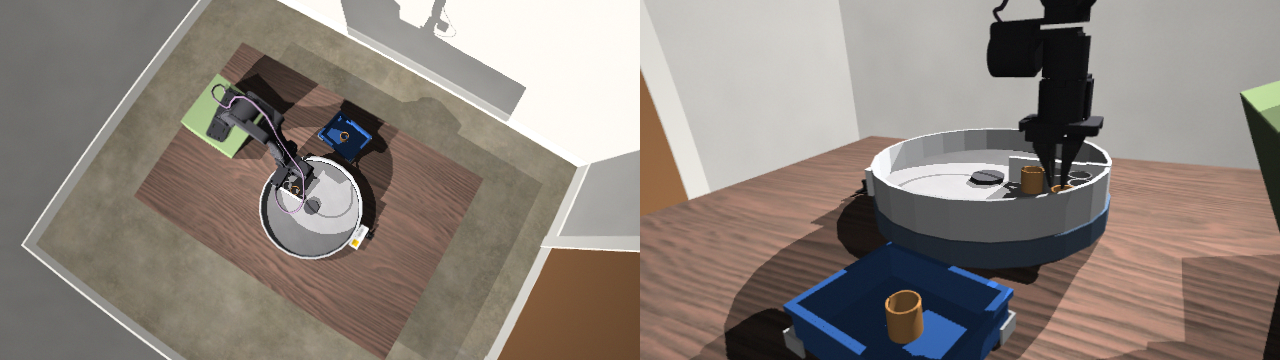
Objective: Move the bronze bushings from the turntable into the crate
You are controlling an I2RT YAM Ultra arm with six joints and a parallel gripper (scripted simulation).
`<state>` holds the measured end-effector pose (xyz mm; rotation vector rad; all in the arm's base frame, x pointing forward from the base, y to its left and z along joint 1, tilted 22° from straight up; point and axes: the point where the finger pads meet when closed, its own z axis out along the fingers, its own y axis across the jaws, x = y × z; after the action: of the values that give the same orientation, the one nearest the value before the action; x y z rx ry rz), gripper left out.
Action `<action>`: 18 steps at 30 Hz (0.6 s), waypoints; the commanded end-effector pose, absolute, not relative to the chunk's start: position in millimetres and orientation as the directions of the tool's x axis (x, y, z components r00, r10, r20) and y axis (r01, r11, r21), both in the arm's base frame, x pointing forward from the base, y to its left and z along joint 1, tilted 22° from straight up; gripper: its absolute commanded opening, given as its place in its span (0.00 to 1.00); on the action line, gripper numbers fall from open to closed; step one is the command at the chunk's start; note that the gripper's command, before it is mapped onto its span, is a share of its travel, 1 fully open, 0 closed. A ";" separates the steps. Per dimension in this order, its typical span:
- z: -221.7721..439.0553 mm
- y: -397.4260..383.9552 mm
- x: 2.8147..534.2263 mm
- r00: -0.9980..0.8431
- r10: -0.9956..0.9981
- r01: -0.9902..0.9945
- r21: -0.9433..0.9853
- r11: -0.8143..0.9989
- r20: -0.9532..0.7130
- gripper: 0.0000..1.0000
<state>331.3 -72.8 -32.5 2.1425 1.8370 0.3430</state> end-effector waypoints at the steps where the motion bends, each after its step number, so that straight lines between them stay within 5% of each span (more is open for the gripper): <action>1: -19.7 -76.5 341.4 0.164 0.986 0.905 0.401 -0.141 -0.023 0.15; 18: -18.0 -77.3 342.6 0.164 0.986 0.904 0.404 -0.141 -0.024 0.15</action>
<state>329.1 -72.3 -33.4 2.1493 1.8426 0.3355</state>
